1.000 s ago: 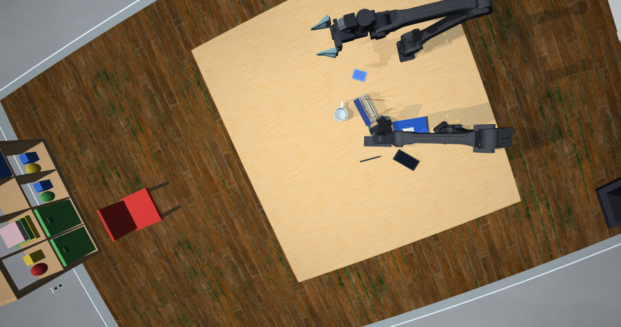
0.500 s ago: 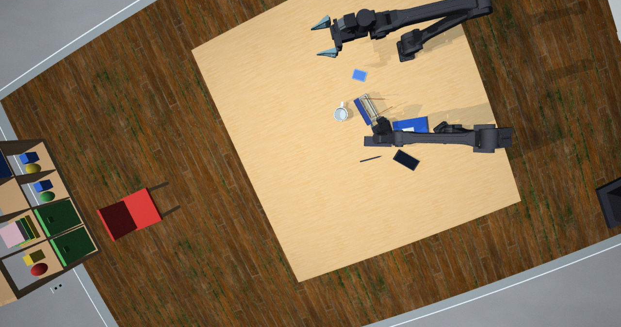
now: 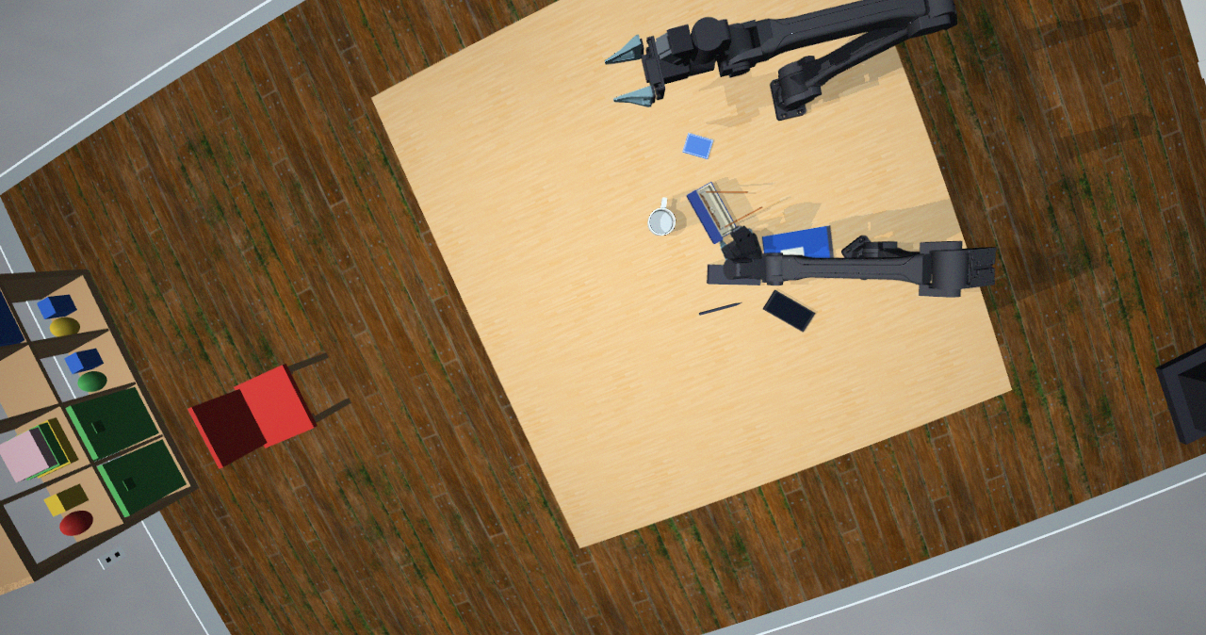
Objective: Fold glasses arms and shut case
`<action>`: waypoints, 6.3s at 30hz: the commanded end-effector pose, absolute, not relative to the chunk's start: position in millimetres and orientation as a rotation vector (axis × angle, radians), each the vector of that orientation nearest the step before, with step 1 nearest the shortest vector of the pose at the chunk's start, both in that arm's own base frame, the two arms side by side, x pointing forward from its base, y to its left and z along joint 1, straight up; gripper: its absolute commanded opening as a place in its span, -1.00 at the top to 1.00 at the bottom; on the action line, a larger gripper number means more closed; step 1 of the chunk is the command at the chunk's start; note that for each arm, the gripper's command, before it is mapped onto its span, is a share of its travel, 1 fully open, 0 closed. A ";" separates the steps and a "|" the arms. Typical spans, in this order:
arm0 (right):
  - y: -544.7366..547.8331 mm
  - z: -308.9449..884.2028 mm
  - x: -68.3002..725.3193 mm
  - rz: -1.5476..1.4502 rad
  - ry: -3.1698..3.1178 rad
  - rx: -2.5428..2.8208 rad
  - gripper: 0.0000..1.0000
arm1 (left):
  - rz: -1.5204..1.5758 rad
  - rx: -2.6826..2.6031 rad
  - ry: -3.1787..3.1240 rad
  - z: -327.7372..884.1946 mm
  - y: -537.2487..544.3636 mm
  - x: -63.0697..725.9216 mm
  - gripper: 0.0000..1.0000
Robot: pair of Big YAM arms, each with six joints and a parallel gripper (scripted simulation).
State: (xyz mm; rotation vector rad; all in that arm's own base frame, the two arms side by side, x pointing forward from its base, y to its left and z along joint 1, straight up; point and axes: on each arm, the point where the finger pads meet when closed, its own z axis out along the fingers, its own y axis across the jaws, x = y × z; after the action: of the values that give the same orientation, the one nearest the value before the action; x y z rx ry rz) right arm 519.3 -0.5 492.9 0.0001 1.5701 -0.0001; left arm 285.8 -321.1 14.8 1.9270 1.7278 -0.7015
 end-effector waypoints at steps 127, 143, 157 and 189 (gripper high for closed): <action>348.8 90.3 182.1 0.180 2.073 -0.317 1.00 | -0.667 1.879 1.688 35.2 -337.2 317.3 -0.15; 356.1 72.4 184.0 0.199 2.069 -0.300 1.00 | -0.667 1.879 1.688 35.2 -337.2 317.3 -0.15; 360.1 88.7 189.7 0.243 2.123 -0.257 1.00 | -0.667 1.879 1.688 35.2 -337.2 317.3 -0.15; 340.7 90.1 199.1 0.205 2.281 -0.323 1.00 | -0.667 1.880 1.687 35.5 -337.4 317.2 -0.15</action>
State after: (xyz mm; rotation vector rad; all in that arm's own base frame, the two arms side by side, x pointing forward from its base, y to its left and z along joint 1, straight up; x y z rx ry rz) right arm 188.3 322.1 65.5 -0.3450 2.2965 0.1624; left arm 285.9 -321.0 14.6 1.9265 1.7287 -0.7017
